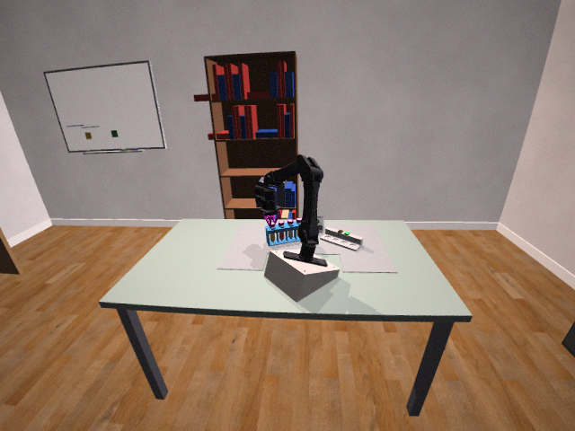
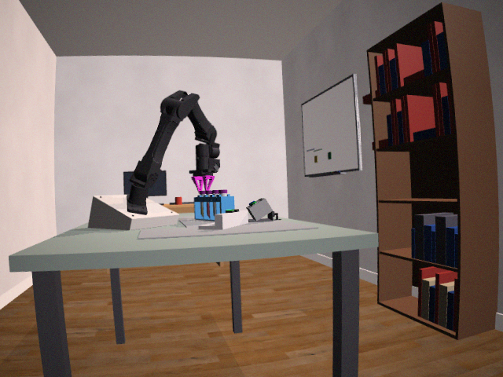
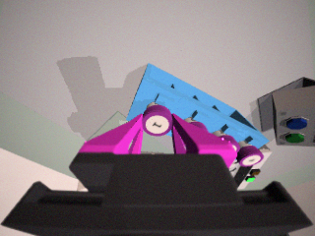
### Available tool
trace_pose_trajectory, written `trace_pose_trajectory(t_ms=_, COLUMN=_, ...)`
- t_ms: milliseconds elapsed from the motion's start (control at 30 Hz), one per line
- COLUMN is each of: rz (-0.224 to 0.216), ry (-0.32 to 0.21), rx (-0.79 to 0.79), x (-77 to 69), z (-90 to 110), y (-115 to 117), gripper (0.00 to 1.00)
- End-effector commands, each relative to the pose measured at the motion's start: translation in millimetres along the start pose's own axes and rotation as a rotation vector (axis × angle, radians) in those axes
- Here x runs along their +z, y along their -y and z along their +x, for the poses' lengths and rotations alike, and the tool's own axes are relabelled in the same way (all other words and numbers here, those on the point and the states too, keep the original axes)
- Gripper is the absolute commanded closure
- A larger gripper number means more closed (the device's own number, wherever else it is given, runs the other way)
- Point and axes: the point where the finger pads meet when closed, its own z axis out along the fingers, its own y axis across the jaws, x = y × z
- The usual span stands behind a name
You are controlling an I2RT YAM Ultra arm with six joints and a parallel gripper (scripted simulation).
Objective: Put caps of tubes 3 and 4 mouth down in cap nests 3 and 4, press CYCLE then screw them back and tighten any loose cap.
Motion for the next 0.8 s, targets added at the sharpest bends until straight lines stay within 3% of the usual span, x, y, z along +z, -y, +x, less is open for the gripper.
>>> trace_pose_trajectory(t_ms=0, rz=-0.002, ry=0.015, rx=0.138, x=-3.0, z=-2.9, y=0.2, gripper=1.0)
trace_pose_trajectory(t_ms=267, rz=-0.002, ry=0.015, rx=0.247, x=-3.0, z=-2.9, y=0.3, gripper=1.0)
trace_pose_trajectory(t_ms=767, rz=-0.002, ry=0.015, rx=0.247, x=-3.0, z=-2.9, y=0.2, gripper=1.0)
